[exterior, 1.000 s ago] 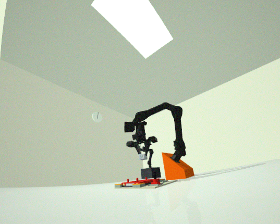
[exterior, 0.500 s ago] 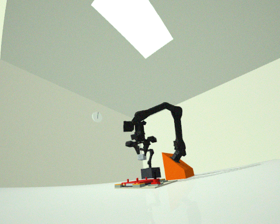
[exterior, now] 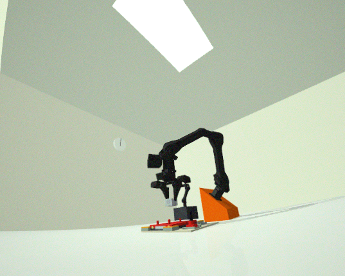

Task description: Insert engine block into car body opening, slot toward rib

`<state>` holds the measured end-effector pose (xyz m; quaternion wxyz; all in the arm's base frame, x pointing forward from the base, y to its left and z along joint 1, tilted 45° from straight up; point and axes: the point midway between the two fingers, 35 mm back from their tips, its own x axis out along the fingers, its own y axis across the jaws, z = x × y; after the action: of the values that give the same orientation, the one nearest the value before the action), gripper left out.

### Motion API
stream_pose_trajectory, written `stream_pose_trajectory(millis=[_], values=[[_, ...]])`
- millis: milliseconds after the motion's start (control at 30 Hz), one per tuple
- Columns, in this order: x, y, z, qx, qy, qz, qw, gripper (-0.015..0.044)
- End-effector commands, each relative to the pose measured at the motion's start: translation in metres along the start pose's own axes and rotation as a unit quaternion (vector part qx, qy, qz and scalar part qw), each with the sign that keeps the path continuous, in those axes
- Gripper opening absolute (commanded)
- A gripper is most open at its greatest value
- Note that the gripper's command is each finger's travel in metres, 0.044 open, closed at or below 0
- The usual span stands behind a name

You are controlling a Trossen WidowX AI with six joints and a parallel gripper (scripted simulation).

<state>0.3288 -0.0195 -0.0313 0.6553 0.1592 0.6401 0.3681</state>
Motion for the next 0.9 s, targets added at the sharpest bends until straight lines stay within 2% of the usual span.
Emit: stream_pose_trajectory(millis=[0,500,700,867], values=[[0.010,-0.001,0.007,0.010,-0.002,0.002,1.000,0.0000],[0.048,-0.001,0.028,0.042,-0.004,0.006,0.999,0.0000],[0.048,0.000,0.030,0.047,-0.004,0.006,0.999,0.0157],[0.048,0.000,0.030,0.047,-0.004,0.006,0.999,0.0160]])
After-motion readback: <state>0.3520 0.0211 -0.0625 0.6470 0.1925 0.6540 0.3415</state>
